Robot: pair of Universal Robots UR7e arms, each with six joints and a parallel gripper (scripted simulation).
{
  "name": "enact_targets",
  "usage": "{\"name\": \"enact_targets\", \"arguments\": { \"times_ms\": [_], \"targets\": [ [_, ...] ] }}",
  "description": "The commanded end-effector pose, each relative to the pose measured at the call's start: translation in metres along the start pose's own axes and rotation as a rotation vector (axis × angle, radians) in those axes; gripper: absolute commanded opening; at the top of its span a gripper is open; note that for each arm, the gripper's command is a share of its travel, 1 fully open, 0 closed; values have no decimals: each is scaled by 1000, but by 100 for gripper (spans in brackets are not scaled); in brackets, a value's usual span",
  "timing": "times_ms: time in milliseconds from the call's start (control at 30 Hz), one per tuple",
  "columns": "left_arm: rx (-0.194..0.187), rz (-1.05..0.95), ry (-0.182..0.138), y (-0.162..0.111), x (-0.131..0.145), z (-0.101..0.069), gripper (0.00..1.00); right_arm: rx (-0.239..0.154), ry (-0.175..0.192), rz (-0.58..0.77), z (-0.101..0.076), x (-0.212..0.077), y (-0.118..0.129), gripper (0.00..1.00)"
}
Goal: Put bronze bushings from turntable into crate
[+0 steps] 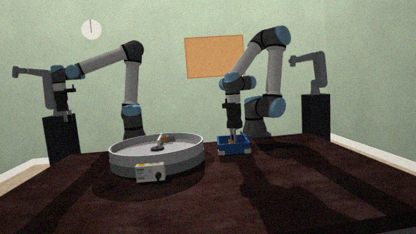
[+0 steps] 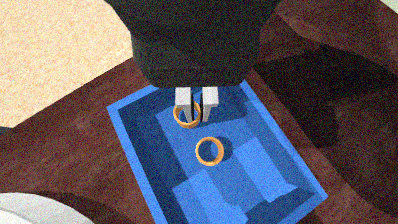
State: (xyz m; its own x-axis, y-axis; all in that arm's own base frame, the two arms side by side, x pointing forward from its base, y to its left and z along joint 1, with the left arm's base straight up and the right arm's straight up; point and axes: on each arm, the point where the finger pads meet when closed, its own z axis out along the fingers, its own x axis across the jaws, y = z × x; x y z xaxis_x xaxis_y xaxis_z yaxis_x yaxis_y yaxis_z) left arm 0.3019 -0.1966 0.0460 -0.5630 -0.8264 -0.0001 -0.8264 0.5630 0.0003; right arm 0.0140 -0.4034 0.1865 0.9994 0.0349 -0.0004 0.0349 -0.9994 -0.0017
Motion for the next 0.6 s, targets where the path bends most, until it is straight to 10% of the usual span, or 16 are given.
{"name": "enact_targets", "arguments": {
  "times_ms": [0, 567],
  "targets": [
    [1, 0, 0, 0, 0, 1, 0, -2, 0, 0, -1, 0, 0, 100],
    [1, 0, 0, 0, 0, 4, 0, -2, 0, 0, -1, 0, 0, 100]
  ]
}}
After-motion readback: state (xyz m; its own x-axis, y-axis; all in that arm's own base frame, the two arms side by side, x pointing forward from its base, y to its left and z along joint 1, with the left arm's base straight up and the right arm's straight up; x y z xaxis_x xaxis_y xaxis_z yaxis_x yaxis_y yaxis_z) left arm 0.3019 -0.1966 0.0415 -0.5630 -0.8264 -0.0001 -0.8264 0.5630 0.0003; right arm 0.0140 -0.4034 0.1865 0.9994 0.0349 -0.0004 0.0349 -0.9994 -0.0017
